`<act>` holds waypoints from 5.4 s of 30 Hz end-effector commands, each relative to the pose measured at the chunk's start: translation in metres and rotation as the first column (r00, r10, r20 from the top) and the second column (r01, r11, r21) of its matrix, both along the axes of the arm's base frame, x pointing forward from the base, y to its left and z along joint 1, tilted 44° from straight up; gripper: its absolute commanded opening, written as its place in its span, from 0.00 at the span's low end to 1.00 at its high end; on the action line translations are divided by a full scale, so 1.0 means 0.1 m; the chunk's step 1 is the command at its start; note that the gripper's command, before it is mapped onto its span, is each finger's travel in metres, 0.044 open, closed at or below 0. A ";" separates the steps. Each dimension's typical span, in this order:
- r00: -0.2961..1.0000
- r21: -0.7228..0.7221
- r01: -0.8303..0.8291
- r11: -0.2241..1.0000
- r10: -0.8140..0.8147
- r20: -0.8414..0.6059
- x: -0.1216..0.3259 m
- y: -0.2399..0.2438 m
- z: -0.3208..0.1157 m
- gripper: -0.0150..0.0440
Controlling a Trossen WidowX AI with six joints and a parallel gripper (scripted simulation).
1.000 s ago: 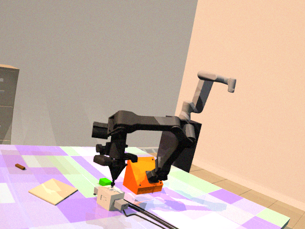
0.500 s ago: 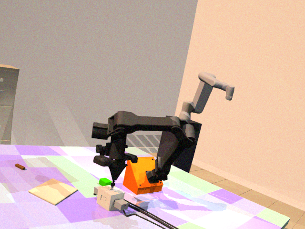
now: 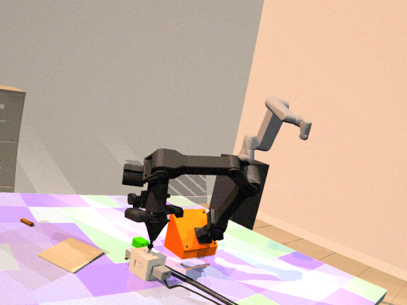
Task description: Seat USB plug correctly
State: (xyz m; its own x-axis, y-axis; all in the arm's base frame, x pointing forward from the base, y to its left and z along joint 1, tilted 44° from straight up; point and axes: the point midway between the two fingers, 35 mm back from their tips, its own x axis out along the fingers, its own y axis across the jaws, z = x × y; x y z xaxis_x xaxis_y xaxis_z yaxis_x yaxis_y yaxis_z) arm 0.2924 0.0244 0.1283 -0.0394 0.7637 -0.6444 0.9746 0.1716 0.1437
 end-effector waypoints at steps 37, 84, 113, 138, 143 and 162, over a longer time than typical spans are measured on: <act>1.000 0.006 0.004 1.000 -0.004 -0.006 0.00 0.04 -0.04 0.25; 1.000 0.006 0.004 1.000 -0.004 -0.006 0.00 0.08 -0.08 0.25; 1.000 0.006 0.004 1.000 -0.004 -0.006 0.00 0.10 -0.11 0.25; 1.000 0.006 0.004 1.000 -0.004 -0.005 0.00 0.12 -0.13 0.25; 1.000 0.006 0.004 1.000 -0.004 -0.005 0.00 0.13 -0.13 0.25; 1.000 0.006 0.004 1.000 -0.004 -0.005 0.00 0.13 -0.13 0.25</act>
